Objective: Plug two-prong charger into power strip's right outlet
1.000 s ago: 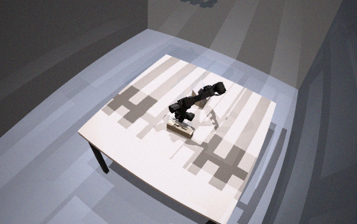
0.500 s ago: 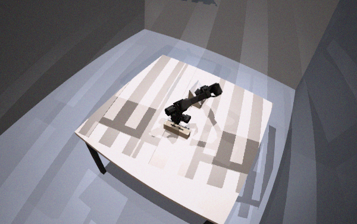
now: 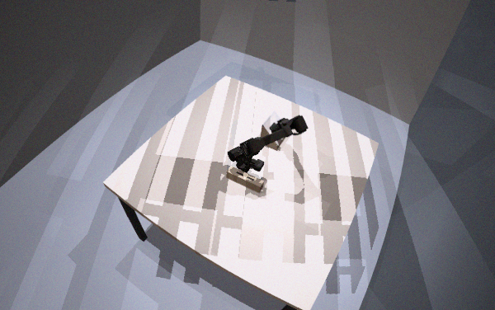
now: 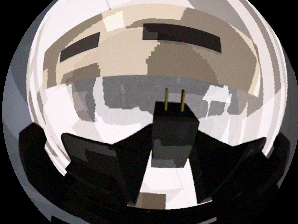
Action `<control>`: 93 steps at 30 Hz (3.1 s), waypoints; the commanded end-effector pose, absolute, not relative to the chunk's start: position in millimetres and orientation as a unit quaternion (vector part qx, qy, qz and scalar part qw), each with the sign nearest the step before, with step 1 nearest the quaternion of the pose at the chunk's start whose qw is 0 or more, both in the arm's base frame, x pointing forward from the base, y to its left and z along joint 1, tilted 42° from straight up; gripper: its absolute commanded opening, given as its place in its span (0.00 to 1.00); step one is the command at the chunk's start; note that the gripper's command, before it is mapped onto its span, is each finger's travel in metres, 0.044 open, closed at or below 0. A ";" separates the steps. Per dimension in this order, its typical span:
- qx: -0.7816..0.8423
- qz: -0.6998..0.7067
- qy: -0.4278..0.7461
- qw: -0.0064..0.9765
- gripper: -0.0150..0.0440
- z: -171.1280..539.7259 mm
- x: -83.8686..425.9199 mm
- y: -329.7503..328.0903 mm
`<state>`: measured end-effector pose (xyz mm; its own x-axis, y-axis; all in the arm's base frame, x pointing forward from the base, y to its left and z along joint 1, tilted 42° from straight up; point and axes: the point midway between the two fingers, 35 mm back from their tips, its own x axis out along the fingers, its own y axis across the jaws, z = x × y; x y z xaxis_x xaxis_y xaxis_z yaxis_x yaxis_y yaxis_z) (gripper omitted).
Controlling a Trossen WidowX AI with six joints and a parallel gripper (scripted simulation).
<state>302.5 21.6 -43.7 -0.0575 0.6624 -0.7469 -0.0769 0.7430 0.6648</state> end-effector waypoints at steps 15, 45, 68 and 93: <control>0.222 0.283 0.670 0.649 0.25 -42.9 305.4 23.1; 0.222 0.283 0.670 0.649 0.25 -42.5 312.5 23.5; 0.222 0.283 0.670 0.649 0.25 -41.9 320.8 23.9; 0.222 0.283 0.670 0.649 0.25 -41.1 330.1 24.2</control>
